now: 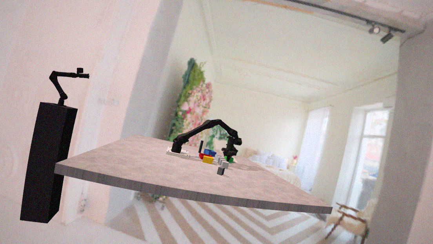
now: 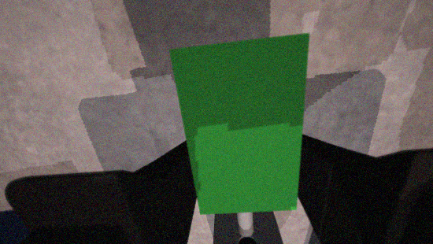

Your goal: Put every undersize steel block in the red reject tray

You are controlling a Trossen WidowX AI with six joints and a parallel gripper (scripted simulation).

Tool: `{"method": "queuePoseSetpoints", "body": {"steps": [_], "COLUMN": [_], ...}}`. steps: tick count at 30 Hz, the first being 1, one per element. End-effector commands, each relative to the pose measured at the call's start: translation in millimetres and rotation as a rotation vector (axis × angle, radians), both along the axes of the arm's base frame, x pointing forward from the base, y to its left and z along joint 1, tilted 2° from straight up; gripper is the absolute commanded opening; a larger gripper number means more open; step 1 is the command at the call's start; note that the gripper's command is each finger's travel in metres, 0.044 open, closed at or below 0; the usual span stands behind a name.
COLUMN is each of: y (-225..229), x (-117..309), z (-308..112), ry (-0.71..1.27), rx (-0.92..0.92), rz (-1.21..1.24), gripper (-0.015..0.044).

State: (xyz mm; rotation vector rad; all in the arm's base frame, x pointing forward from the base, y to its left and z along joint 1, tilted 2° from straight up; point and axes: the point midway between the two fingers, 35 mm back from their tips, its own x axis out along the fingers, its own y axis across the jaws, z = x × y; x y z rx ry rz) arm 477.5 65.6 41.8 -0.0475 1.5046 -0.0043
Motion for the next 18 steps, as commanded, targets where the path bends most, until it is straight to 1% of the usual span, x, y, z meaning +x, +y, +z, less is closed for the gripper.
{"method": "queuePoseSetpoints", "body": {"steps": [1, 18], "y": [-0.1, 0.1], "x": [3.3, 7.8], "z": [5.2, 5.8], "ry": [-0.015, -0.017], "rx": [-0.001, -0.001], "rz": [0.004, 0.004], "gripper": [0.0000, 0.0000]}}
